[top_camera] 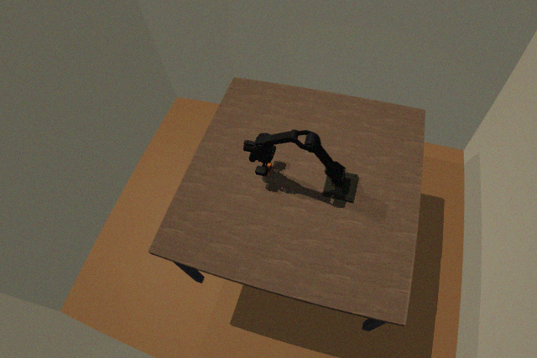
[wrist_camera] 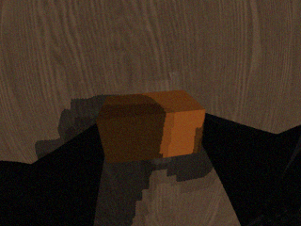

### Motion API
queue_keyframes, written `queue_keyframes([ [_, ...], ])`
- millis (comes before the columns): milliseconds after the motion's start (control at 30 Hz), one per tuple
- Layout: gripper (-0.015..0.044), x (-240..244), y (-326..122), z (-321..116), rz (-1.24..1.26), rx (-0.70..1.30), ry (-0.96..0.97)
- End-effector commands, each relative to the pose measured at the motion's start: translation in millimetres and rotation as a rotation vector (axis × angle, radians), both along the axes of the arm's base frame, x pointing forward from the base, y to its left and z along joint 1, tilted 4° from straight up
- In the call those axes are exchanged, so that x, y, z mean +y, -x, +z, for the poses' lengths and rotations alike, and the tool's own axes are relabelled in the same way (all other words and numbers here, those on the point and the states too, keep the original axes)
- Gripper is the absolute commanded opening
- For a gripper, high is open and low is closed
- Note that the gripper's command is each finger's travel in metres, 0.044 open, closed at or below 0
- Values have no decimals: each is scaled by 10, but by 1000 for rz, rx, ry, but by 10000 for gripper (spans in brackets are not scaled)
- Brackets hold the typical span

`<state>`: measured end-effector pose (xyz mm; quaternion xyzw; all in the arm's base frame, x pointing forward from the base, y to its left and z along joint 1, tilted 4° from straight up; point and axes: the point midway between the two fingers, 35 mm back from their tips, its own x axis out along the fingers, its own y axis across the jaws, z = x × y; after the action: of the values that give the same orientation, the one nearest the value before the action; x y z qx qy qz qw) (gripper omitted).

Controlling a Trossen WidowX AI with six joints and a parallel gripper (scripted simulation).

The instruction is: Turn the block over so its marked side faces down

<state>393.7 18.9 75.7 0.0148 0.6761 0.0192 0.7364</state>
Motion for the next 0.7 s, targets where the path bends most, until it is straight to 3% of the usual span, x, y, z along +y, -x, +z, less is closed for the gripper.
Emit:
queue_keyframes([
  [0,162,6,4,-12,-3,2,-4],
  [100,142,6,4,-12,-3,2,-4],
  [300,0,-7,23,248,-3,2,-4],
  [667,0,-8,3,251,-6,-76,-3],
])
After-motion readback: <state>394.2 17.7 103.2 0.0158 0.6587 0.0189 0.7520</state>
